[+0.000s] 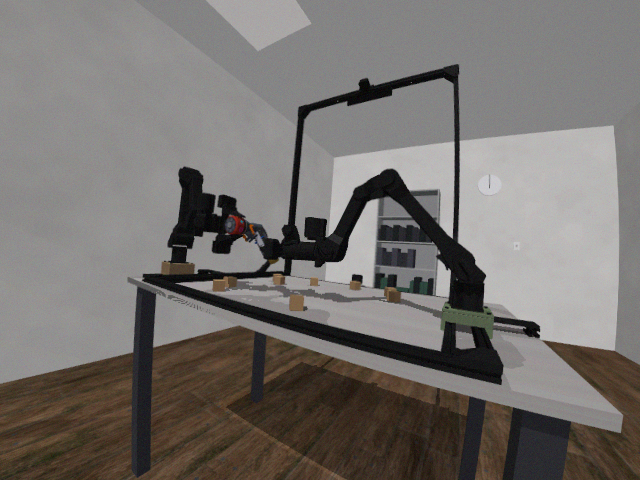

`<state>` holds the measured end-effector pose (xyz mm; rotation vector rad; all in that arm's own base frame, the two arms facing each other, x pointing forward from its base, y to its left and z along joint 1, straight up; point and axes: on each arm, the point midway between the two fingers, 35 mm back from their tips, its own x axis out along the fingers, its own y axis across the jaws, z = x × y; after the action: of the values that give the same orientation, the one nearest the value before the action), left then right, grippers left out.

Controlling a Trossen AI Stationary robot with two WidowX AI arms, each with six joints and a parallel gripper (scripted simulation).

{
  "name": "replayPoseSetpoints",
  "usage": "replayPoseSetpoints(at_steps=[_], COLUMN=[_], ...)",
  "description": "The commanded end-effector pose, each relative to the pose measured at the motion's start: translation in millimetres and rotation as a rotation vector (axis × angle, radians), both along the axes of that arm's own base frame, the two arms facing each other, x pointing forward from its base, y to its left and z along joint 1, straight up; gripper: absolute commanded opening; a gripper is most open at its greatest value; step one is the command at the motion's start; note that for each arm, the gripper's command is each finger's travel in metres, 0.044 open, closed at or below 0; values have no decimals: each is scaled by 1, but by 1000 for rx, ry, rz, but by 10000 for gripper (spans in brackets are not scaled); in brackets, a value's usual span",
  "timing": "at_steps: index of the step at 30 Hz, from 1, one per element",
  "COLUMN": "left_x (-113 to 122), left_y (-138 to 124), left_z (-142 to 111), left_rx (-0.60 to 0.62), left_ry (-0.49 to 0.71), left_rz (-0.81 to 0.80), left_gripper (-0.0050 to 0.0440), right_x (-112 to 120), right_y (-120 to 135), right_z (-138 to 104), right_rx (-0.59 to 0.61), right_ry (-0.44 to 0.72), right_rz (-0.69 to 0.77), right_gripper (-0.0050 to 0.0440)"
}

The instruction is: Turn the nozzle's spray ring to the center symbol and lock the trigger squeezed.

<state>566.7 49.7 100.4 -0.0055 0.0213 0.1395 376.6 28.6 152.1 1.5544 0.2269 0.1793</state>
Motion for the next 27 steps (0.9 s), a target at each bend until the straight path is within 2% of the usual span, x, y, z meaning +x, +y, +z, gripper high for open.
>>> replayPoseSetpoints(at_steps=[1,8,13,27], left_x=[1,1,1,1], left_y=[0,0,0,0], left_z=[7,7,7,7], left_rx=[7,7,7,7], left_ry=[-21,-21,-21,-21], left_rz=[0,0,0,0], left_gripper=[0,0,0,0], right_x=[0,1,1,1], right_y=[0,0,1,1], right_z=[0,-1,-2,-6], right_rx=[3,-12,-25,-87], right_ry=[-4,69,126,398], right_rz=[0,-1,1,10], right_gripper=[163,0,0,0])
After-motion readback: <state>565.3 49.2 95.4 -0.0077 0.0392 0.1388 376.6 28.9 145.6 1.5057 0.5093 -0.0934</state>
